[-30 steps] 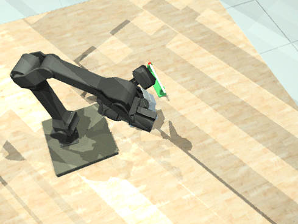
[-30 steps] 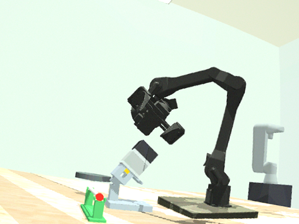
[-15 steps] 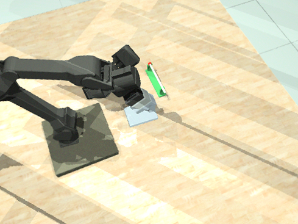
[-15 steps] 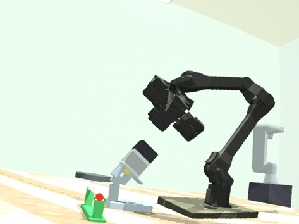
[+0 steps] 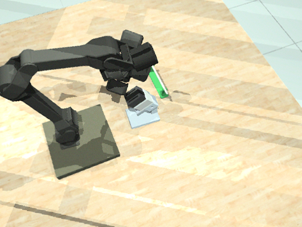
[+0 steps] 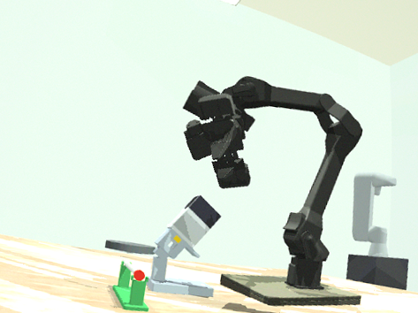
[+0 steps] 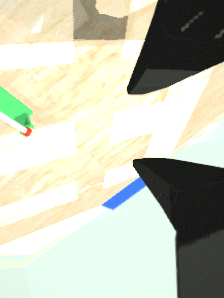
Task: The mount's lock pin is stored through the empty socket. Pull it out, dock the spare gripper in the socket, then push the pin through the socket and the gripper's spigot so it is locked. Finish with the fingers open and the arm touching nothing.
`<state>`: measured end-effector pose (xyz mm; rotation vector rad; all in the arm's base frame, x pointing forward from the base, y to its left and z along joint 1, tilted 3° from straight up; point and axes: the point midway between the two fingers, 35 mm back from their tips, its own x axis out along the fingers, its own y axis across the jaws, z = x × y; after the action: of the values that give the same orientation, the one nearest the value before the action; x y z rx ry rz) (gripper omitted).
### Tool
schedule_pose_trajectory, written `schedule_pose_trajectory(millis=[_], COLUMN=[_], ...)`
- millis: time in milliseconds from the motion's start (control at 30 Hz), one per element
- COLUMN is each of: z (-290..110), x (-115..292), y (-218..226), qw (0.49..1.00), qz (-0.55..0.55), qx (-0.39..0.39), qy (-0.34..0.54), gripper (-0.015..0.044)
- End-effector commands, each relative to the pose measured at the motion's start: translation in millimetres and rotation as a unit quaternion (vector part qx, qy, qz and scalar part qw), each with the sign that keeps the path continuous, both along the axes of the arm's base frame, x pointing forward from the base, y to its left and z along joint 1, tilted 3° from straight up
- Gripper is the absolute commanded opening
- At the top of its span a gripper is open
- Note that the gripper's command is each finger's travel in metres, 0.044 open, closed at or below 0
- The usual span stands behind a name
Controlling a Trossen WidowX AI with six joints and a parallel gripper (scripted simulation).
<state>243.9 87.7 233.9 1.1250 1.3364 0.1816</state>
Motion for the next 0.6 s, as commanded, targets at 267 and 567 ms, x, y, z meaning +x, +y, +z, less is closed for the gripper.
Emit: schedule_pose_trajectory(millis=[267, 567], z=[-29.3, -42.4], x=[84.4, 109.3], y=[19.4, 33.6], qw=[0.73, 0.526], qz=[0.55, 0.726], qx=[-0.352, -0.386], qy=[-0.2, -0.218], gripper=[0.018, 0.018])
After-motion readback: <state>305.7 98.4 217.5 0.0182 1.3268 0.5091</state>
